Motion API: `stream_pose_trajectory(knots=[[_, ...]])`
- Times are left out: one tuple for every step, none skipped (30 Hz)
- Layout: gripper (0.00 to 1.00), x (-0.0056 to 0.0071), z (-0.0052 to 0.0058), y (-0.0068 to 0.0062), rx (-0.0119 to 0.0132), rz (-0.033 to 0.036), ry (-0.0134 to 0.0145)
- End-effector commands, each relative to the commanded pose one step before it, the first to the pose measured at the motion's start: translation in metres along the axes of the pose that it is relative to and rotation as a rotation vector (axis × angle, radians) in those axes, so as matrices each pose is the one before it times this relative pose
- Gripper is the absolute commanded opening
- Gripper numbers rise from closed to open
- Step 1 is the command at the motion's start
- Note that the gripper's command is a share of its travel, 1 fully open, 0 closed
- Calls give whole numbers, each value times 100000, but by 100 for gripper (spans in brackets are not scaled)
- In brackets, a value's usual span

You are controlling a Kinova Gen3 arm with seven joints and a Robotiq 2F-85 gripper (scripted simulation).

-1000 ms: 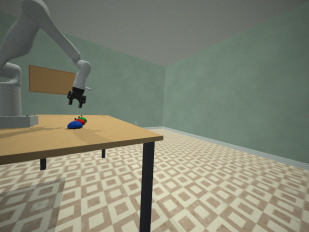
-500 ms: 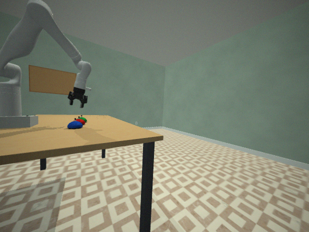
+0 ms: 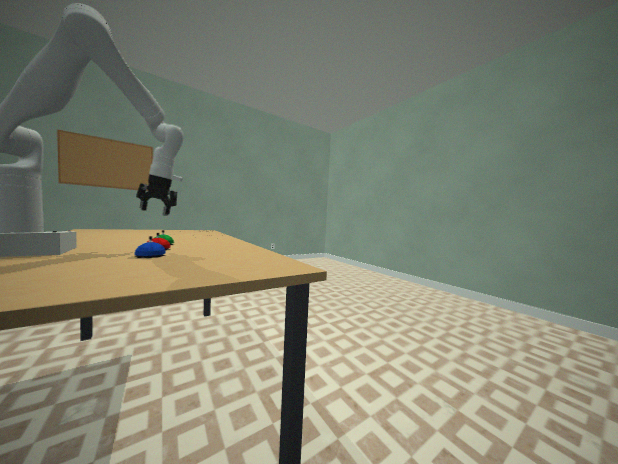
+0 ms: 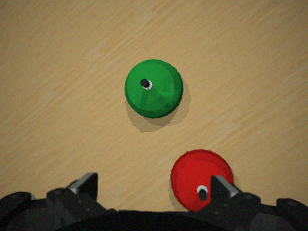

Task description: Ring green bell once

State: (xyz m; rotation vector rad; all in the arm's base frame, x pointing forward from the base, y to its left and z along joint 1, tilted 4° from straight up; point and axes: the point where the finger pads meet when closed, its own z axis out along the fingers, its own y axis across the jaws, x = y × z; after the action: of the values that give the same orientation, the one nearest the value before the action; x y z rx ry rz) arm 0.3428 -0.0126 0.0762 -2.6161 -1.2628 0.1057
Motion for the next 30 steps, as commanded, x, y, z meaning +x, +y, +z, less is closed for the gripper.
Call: stream_pose_trajectory(knots=[[100,110,-21,-46,-103,-335,-70],[100,935,-1,-172,-2054,-5391,-758],[100,0,0,0,0,0,0],[100,0,0,0,0,0,0],[100,0,0,0,0,0,0],[100,0,0,0,0,0,0],[100,0,0,0,0,0,0],[100,0,0,0,0,0,0],[100,0,0,0,0,0,0],[100,0,0,0,0,0,0],[100,913,-15,-145,-1926,-5120,-664],[100,0,0,0,0,0,0],[100,0,0,0,0,0,0],[100,0,0,0,0,0,0],[100,0,0,0,0,0,0],[100,0,0,0,0,0,0],[100,0,0,0,0,0,0],[100,0,0,0,0,0,0],[100,0,0,0,0,0,0],[100,883,-27,-120,-1798,-4830,-577],[100,0,0,0,0,0,0],[100,0,0,0,0,0,0],[100,0,0,0,0,0,0],[100,0,0,0,0,0,0],[100,0,0,0,0,0,0],[100,0,0,0,0,0,0],[100,0,0,0,0,0,0],[100,0,0,0,0,0,0],[100,847,-36,-96,-1668,-4523,-497],[100,0,0,0,0,0,0]])
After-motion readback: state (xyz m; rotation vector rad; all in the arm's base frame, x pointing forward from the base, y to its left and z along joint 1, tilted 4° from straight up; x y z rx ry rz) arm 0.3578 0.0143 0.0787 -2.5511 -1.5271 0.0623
